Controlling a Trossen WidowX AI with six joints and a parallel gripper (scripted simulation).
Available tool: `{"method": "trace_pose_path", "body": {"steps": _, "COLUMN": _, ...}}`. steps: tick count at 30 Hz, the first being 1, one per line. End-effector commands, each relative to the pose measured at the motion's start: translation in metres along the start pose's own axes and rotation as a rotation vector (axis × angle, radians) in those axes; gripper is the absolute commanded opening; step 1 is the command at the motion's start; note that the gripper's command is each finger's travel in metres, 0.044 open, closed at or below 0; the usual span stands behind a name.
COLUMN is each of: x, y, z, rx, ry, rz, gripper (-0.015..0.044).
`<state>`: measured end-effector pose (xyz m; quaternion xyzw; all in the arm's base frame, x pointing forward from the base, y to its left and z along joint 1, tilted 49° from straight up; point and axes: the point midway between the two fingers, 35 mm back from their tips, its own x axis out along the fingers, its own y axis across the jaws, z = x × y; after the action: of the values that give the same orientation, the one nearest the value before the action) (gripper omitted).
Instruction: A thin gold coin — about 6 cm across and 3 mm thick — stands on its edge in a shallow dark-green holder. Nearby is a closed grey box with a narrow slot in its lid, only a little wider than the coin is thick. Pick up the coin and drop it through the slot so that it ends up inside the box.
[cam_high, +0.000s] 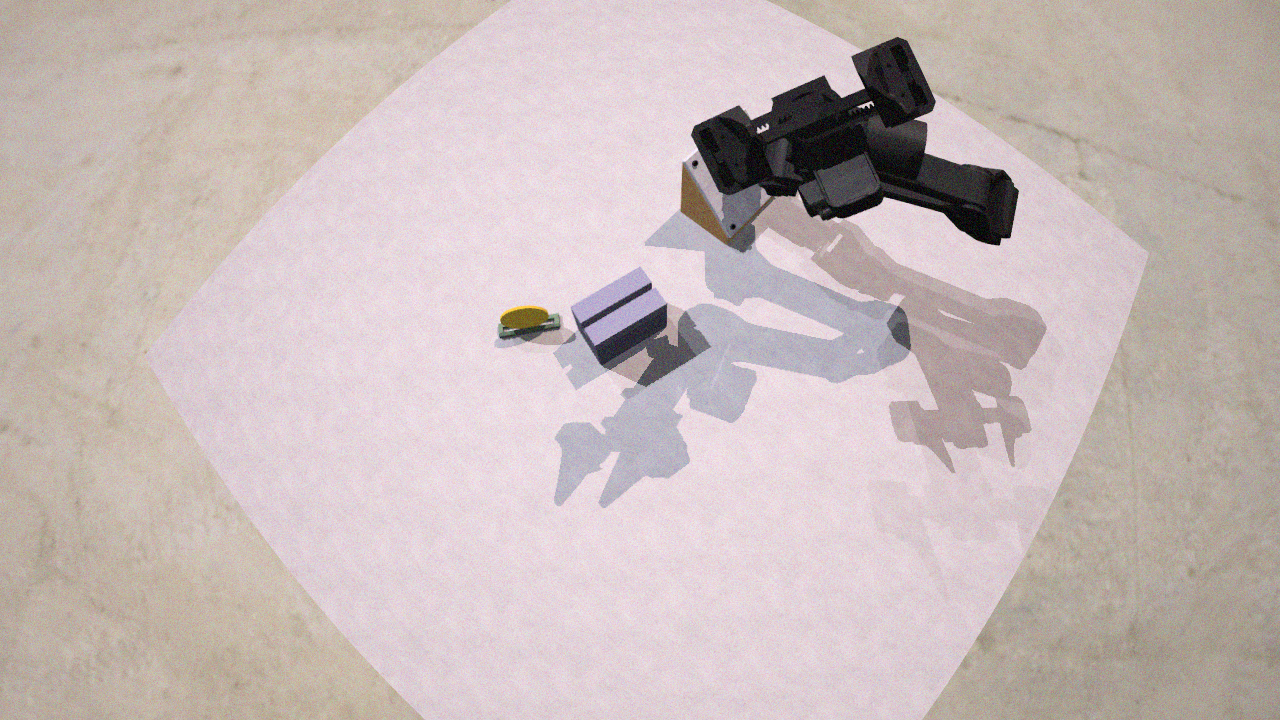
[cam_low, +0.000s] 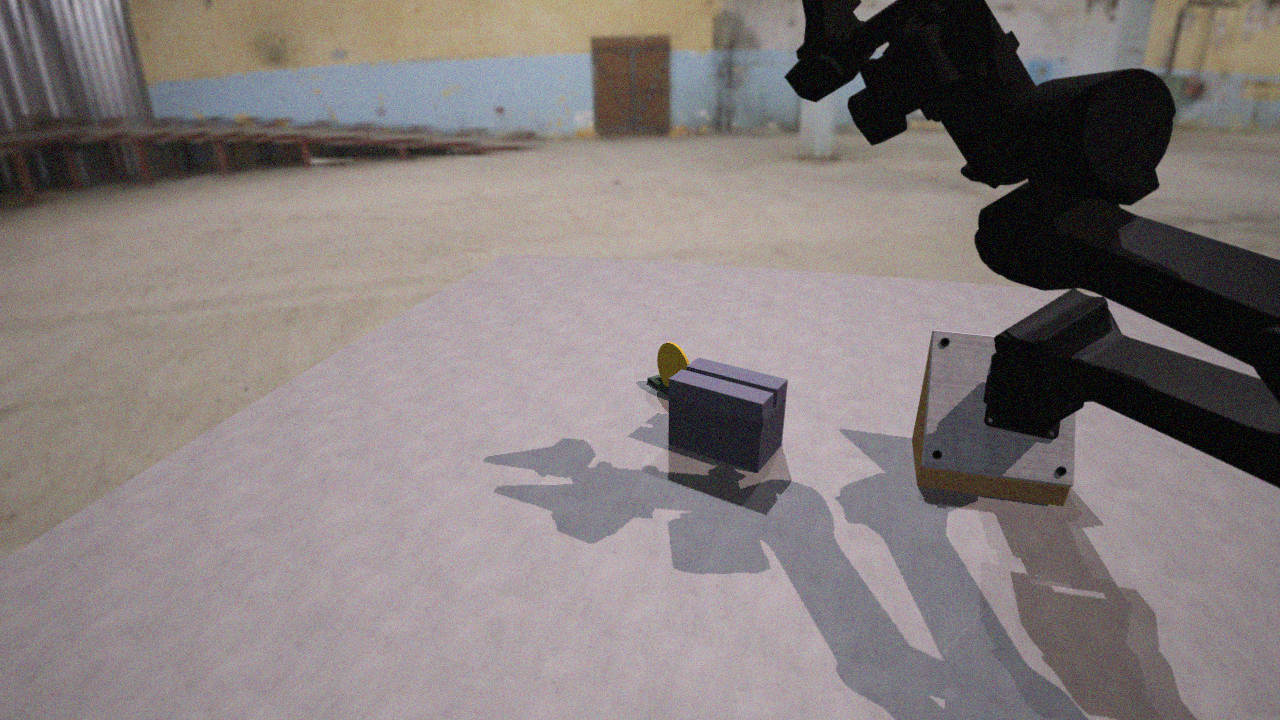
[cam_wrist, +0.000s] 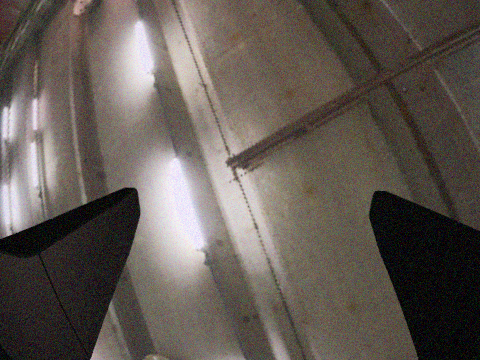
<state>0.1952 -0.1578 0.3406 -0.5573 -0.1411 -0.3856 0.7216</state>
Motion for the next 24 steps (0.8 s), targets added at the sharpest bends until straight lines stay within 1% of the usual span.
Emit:
{"method": "trace_pose_path", "body": {"steps": 1, "x": 0.002, "y": 0.002, "z": -0.001, "rx": 0.006, "ry": 0.004, "rz": 0.011, "gripper": 0.0374}}
{"method": "trace_pose_path", "body": {"steps": 3, "x": 0.014, "y": 0.020, "z": -0.011, "rx": 0.056, "ry": 0.037, "rz": 0.095, "gripper": 0.0321}}
{"method": "trace_pose_path", "body": {"steps": 6, "x": 0.035, "y": 0.063, "z": -0.030, "rx": 0.169, "ry": 0.116, "rz": 0.281, "gripper": 0.0242}}
{"method": "trace_pose_path", "body": {"steps": 9, "x": 0.047, "y": 0.108, "z": -0.047, "rx": 0.283, "ry": 0.205, "rz": 0.464, "gripper": 0.0164}}
{"method": "trace_pose_path", "body": {"steps": 12, "x": 0.051, "y": 0.156, "z": -0.059, "rx": 0.406, "ry": 0.303, "rz": 0.656, "gripper": 0.0161}}
{"method": "trace_pose_path", "body": {"steps": 16, "x": 0.047, "y": 0.202, "z": -0.065, "rx": 0.526, "ry": 0.411, "rz": 0.843, "gripper": 0.0161}}
{"method": "trace_pose_path", "body": {"steps": 20, "x": 0.035, "y": 0.244, "z": -0.068, "rx": 0.641, "ry": 0.531, "rz": 1.023, "gripper": 0.0161}}
{"method": "trace_pose_path", "body": {"steps": 24, "x": 0.018, "y": 0.281, "z": -0.068, "rx": 0.762, "ry": 0.686, "rz": 1.197, "gripper": 0.0161}}
